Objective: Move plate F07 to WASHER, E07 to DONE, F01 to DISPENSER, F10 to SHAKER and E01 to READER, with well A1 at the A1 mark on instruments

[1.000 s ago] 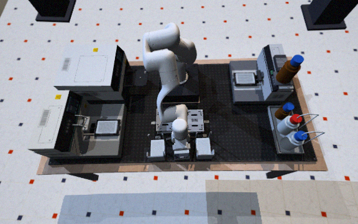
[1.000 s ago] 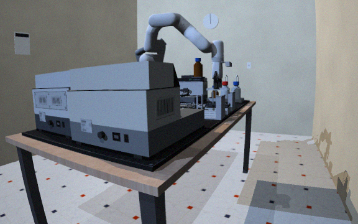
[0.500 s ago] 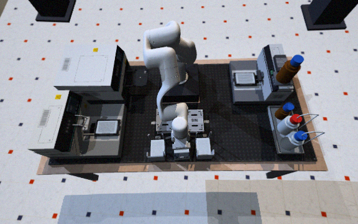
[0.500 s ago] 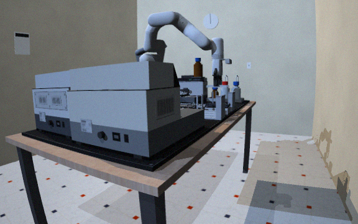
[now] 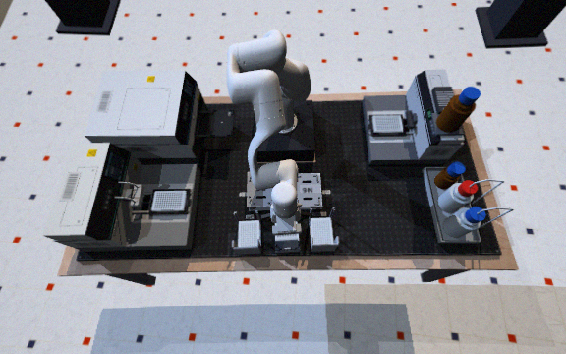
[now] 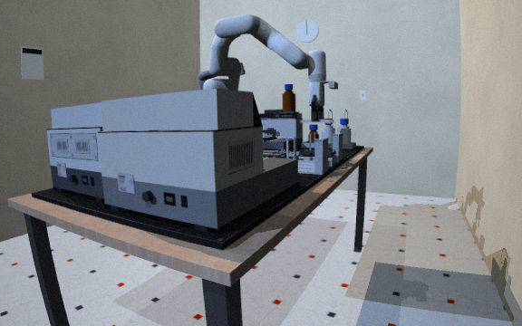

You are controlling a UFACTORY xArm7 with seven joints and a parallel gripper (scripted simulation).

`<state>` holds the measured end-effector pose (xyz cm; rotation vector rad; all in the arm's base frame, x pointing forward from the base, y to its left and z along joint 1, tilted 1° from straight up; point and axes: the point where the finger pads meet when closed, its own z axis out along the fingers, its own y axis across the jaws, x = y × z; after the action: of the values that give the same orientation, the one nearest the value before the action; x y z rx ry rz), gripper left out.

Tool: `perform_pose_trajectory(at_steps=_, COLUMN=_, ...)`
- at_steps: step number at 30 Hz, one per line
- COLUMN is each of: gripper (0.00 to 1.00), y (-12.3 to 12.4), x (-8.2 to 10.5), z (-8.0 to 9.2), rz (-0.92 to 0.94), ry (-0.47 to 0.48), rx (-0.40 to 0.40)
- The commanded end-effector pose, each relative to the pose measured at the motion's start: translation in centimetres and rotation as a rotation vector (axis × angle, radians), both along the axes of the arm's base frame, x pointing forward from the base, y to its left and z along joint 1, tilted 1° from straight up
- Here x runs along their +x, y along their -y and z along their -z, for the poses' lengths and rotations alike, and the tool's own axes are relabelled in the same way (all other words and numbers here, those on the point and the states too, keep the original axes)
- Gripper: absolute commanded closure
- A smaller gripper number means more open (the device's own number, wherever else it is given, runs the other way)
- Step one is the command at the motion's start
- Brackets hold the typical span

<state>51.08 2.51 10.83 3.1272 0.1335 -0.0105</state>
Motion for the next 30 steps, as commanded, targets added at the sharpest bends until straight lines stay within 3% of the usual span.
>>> perform_pose_trajectory(at_steps=1, gripper=1.0, y=0.0, x=0.2, z=-0.7, rz=0.0, ry=0.006, rx=0.0)
perform_pose_trajectory(at_steps=17, gripper=1.0, y=0.0, x=0.2, z=-2.6, rz=0.0, ry=0.006, rx=0.0)
perform_pose_trajectory(at_steps=25, gripper=1.0, y=0.0, x=0.2, z=-2.6, rz=0.0, ry=0.006, rx=0.0)
perform_pose_trajectory(at_steps=30, gripper=1.0, y=0.8, x=-0.8, z=-2.6, rz=0.006, ry=0.006, rx=0.0)
